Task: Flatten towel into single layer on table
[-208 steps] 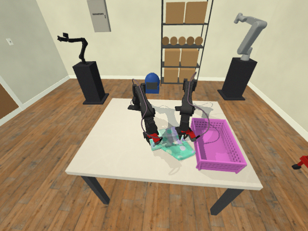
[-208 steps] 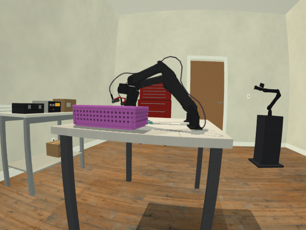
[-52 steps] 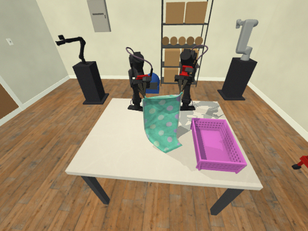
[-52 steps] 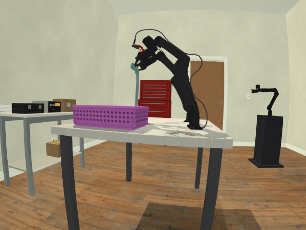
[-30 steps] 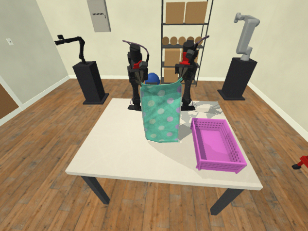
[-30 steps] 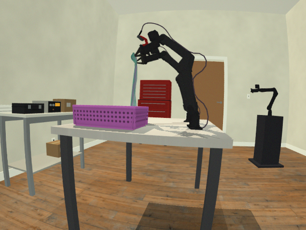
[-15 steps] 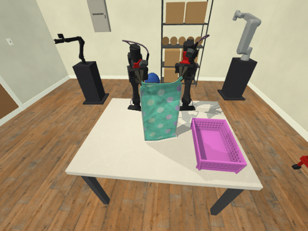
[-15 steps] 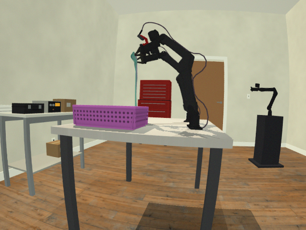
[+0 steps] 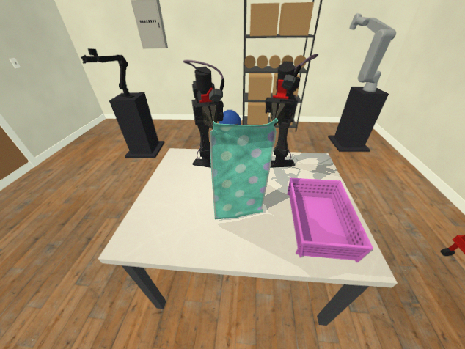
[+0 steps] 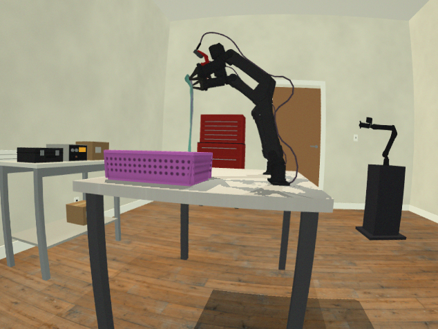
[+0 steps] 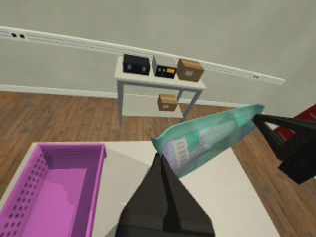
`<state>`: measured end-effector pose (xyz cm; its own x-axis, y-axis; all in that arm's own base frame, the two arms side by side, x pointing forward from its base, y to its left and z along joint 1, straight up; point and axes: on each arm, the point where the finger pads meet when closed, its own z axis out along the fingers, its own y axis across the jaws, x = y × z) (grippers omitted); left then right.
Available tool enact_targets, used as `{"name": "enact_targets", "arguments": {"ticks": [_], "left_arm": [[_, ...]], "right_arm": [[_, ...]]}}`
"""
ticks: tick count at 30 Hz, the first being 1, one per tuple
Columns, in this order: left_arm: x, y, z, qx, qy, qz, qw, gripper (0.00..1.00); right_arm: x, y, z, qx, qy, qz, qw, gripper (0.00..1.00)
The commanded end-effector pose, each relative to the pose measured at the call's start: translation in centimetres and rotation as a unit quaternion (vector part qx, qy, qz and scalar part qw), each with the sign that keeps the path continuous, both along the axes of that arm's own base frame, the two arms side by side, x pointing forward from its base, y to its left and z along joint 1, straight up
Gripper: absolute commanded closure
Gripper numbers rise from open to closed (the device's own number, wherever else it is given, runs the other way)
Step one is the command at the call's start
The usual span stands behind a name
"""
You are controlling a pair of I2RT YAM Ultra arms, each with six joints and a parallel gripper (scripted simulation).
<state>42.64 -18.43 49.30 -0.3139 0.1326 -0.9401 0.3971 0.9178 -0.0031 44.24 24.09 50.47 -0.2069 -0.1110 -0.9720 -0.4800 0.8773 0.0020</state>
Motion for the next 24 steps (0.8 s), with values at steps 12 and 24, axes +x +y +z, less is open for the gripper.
{"name": "enact_targets", "arguments": {"ticks": [12,24], "left_arm": [[8.4,0.6,1.6,-0.029,-0.089,0.039,0.995,1.0],[7.6,0.1,1.9,-0.03,-0.088,0.03,0.995,1.0]], "right_arm": [[7.8,1.6,0.6,0.081,-0.158,-0.021,0.984,1.0],[8.3,2.4,0.6,0.097,-0.187,-0.019,0.977,1.0]]}}
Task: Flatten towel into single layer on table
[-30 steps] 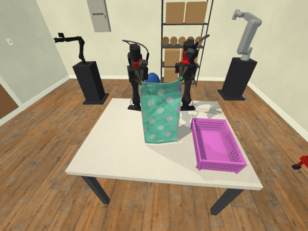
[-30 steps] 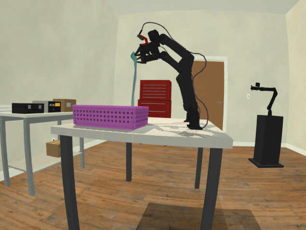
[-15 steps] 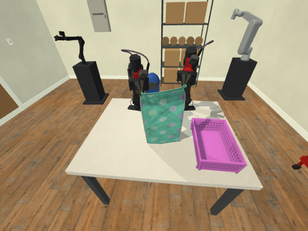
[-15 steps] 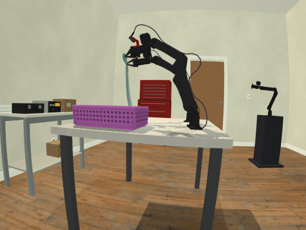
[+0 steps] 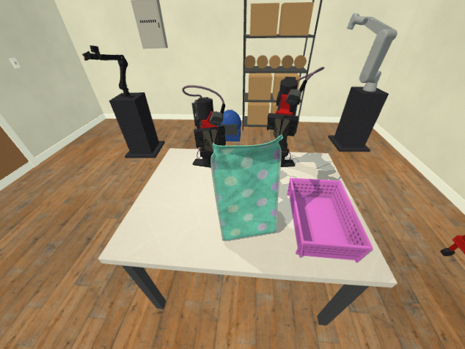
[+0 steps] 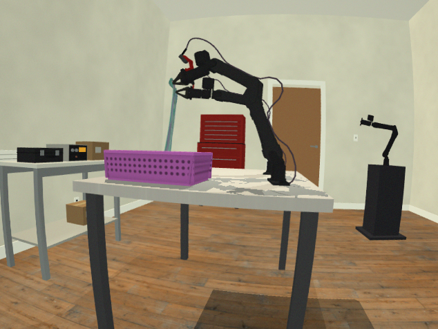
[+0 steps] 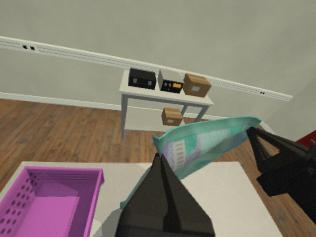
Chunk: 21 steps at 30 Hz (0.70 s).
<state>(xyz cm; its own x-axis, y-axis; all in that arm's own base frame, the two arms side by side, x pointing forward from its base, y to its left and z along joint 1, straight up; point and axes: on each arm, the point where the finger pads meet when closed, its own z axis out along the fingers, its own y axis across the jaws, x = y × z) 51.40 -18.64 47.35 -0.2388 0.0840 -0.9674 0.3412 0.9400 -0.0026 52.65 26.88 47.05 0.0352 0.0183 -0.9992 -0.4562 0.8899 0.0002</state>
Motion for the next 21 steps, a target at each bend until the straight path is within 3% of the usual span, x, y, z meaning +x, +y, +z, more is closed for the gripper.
{"name": "enact_targets", "arguments": {"ticks": [1,2,3,4,5,6,7,9,10,19,20,21], "left_arm": [[-1.1,0.3,3.8,-0.012,-0.046,0.0,0.999,1.0],[-1.1,0.3,3.8,-0.012,-0.046,0.0,0.999,1.0],[1.7,0.8,3.6,-0.021,-0.075,0.013,0.997,1.0],[1.8,0.8,3.3,-0.02,-0.071,0.013,0.997,1.0],[1.8,0.8,3.2,-0.02,-0.07,0.013,0.997,1.0],[2.6,0.9,3.7,-0.034,-0.111,0.01,0.993,1.0],[2.6,1.2,3.7,-0.043,-0.14,0.021,0.989,1.0],[2.6,1.2,3.7,-0.044,-0.14,0.021,0.989,1.0],[3.7,1.2,3.7,-0.057,-0.179,0.022,0.982,1.0],[3.6,0.7,3.7,-0.063,-0.194,0.019,0.979,1.0],[3.0,0.9,5.7,-0.07,-0.214,0.019,0.974,1.0],[3.5,0.8,5.0,-0.067,-0.208,0.019,0.976,1.0]], "right_arm": [[-0.1,-0.3,4.0,0.034,-0.066,-0.005,0.997,1.0],[-0.1,-0.3,4.0,0.034,-0.066,-0.005,0.997,1.0],[2.0,-0.1,4.0,0.053,-0.104,-0.007,0.993,1.0],[2.6,0.0,2.0,0.058,-0.114,-0.013,0.992,1.0],[2.6,0.0,2.0,0.058,-0.114,-0.013,0.992,1.0],[3.6,0.3,4.0,0.086,-0.17,-0.013,0.982,1.0],[3.6,0.2,4.0,0.092,-0.181,-0.015,0.979,1.0],[3.6,0.2,4.0,0.092,-0.181,-0.015,0.979,1.0],[4.7,0.5,4.0,0.107,-0.211,-0.016,0.971,1.0],[4.5,0.8,4.0,0.107,-0.211,-0.014,0.971,1.0],[3.2,0.3,6.0,0.115,-0.227,-0.013,0.967,1.0],[3.2,0.2,6.1,0.115,-0.227,-0.013,0.967,1.0]]}}
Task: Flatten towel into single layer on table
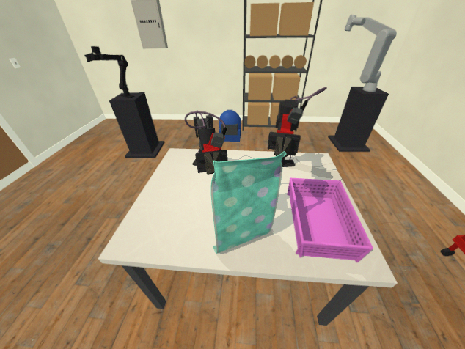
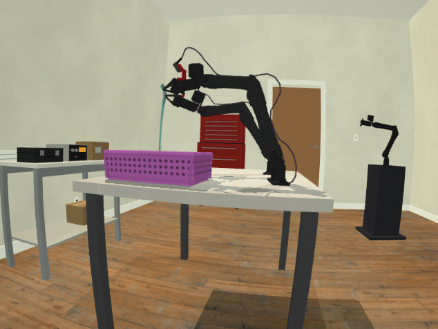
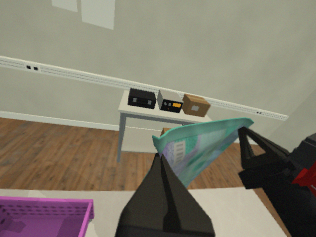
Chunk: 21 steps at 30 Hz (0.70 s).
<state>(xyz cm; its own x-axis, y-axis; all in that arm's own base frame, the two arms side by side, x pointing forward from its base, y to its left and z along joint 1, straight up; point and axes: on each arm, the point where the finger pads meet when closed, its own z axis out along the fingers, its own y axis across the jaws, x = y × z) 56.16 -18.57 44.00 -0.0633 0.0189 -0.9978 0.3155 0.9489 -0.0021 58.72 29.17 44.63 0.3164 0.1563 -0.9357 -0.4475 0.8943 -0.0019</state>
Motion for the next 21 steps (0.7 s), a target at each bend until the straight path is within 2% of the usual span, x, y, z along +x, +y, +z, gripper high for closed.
{"name": "enact_targets", "arguments": {"ticks": [1,2,4,6,7,13,17,21], "left_arm": [[-0.4,0.4,7.1,-0.032,-0.109,0.006,0.994,1.0],[-0.4,0.4,7.1,-0.032,-0.109,0.006,0.994,1.0],[-0.5,0.4,7.1,-0.032,-0.109,0.005,0.994,1.0],[-0.5,0.3,7.1,-0.032,-0.109,0.004,0.994,1.0],[0.1,0.8,7.1,-0.037,-0.127,0.009,0.991,1.0],[-0.5,0.8,7.4,-0.036,-0.123,0.008,0.992,1.0],[-0.9,0.9,7.9,-0.038,-0.127,0.008,0.991,1.0],[-1.1,1.0,6.6,-0.027,-0.095,0.008,0.995,1.0]], "right_arm": [[-2.9,-2.1,8.6,0.046,-0.085,-0.008,0.995,1.0],[-1.8,-1.5,6.8,0.039,-0.072,-0.008,0.997,1.0],[-1.3,-1.3,5.9,0.033,-0.059,-0.008,0.998,1.0],[-1.3,-1.3,5.8,0.032,-0.057,-0.008,0.998,1.0],[-1.1,-1.5,6.4,0.043,-0.081,-0.01,0.996,1.0],[-0.7,-1.3,4.9,0.031,-0.056,-0.01,0.998,1.0],[-1.5,-1.0,5.7,0.033,-0.065,-0.003,0.997,1.0],[-1.4,-1.6,4.2,0.02,-0.035,-0.009,0.999,1.0]]}}
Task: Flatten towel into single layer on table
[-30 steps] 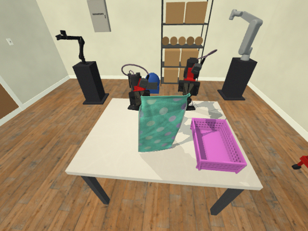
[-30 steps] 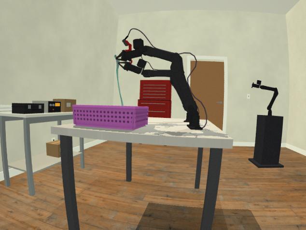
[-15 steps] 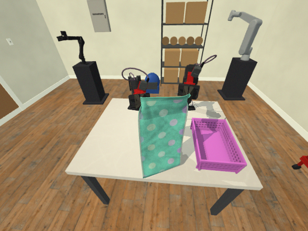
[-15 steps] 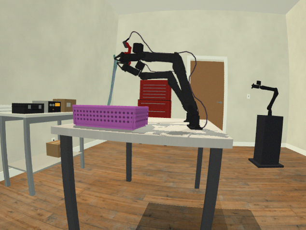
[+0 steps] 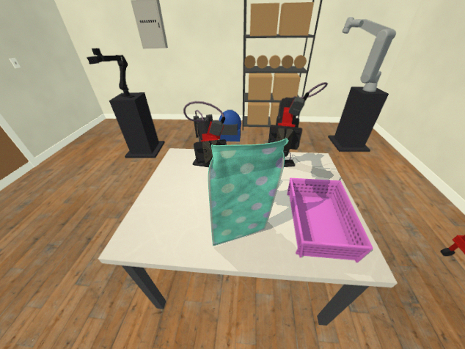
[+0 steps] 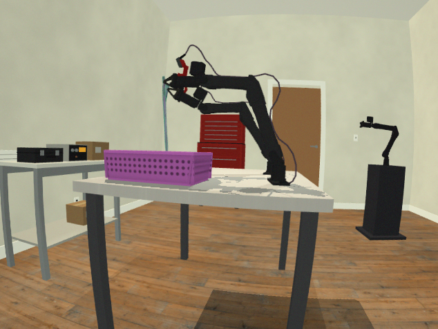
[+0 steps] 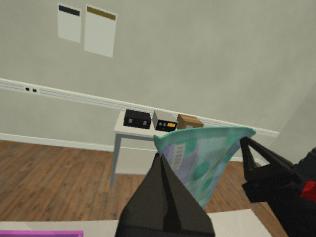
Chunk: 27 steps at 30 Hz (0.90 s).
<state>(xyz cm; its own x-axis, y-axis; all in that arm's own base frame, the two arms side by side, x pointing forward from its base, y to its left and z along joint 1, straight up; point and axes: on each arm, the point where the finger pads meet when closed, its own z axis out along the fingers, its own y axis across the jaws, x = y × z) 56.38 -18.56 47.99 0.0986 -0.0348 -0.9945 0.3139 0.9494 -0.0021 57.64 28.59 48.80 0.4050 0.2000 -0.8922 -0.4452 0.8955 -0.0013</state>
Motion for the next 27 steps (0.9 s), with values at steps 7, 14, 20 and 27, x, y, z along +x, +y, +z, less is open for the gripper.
{"name": "enact_targets", "arguments": {"ticks": [7,14,20,27], "left_arm": [[-1.3,1.0,1.2,0.008,0.014,0.007,1.0,1.0],[-0.8,0.8,-1.9,0.019,0.048,0.007,0.999,1.0],[-1.3,1.0,0.6,0.008,0.015,0.007,1.0,1.0],[-1.3,1.0,0.6,0.008,0.015,0.007,1.0,1.0]], "right_arm": [[-0.3,-1.0,-1.4,-0.016,0.038,-0.008,0.999,1.0],[-0.3,-1.0,-2.5,-0.025,0.055,-0.008,0.998,1.0],[-0.5,-1.1,-1.8,-0.022,0.049,-0.008,0.999,1.0],[-0.6,-1.1,-1.7,-0.021,0.047,-0.008,0.999,1.0]]}}
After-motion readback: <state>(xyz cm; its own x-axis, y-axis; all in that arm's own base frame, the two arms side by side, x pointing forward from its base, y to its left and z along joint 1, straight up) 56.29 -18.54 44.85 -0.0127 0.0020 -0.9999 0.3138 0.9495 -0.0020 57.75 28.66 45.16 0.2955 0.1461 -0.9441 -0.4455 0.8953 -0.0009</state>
